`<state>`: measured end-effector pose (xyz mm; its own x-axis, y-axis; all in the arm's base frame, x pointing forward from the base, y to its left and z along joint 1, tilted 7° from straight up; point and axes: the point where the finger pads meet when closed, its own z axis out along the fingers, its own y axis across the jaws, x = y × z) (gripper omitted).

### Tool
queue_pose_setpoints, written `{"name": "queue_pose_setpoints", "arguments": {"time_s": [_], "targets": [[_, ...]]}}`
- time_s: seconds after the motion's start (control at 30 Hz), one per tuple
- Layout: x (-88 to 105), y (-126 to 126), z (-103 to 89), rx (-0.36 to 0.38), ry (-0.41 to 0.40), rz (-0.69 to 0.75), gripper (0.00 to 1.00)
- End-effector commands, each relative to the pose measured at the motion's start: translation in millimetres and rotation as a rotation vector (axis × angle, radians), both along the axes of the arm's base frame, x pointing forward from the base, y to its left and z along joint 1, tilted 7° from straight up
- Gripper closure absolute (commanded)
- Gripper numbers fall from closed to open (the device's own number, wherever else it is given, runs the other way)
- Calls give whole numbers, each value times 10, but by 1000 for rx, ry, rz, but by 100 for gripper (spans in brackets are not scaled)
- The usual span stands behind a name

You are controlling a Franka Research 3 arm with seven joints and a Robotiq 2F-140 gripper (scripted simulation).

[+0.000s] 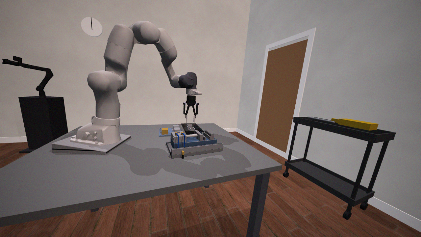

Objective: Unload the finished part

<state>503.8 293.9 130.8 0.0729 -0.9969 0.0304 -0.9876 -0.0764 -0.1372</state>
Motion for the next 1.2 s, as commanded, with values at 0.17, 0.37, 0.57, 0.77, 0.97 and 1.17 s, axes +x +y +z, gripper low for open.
{"name": "queue_pose_setpoints", "arguments": {"time_s": [0.17, 0.37, 0.57, 0.77, 0.97, 1.17], "targets": [[-79, -2, 440, -4, 11, 14, 60], [-109, 3, 670, -4, 11, 14, 60], [-148, 10, 966, -4, 11, 14, 60], [-168, 13, 1125, -4, 11, 14, 60], [-171, 14, 1146, -4, 11, 14, 60], [-171, 14, 1147, -4, 11, 14, 100]]}}
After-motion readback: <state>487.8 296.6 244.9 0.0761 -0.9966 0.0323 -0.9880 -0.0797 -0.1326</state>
